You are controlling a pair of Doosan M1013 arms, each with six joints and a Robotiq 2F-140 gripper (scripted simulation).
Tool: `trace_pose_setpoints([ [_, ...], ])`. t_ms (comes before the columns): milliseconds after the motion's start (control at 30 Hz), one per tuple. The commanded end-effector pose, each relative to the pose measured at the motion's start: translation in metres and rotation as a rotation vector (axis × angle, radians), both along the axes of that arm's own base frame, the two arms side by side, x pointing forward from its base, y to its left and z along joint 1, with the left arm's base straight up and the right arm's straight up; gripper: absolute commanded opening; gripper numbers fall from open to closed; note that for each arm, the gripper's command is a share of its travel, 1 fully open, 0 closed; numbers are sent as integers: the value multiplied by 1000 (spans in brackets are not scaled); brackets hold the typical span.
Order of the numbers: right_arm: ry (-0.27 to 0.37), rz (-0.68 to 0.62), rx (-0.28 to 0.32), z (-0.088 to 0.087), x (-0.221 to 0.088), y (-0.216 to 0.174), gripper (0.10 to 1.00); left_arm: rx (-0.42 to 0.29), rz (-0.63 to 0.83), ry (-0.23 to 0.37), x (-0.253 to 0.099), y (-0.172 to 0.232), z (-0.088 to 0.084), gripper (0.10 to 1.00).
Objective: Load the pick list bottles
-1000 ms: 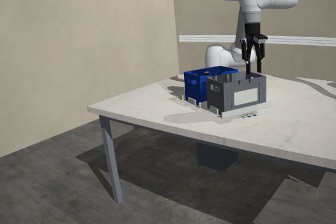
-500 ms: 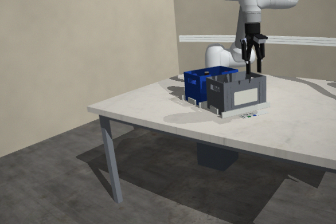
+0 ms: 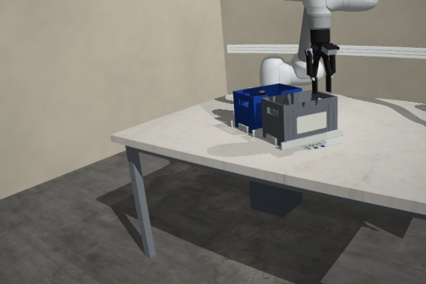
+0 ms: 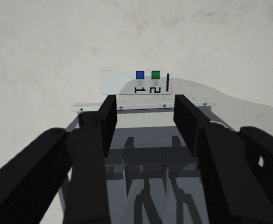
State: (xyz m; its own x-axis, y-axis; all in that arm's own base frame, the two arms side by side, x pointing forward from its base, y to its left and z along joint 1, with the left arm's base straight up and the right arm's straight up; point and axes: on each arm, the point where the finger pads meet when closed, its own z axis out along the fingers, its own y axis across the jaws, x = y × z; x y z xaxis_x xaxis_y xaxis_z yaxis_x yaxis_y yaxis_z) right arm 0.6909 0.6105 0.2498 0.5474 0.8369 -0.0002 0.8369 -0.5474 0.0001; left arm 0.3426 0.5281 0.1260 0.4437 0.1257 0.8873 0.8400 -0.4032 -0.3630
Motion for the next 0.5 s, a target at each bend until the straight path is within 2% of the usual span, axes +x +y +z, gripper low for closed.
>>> trace_pose_setpoints([
  [0,-1,33,1,3,-2,-4,442,1,0,-1,0,0,1,1000],
  [100,-1,128,1,7,-8,-17,442,1,0,-1,0,0,1,1000],
  [467,-1,128,1,18,-27,-57,442,1,0,-1,0,0,1,1000],
])
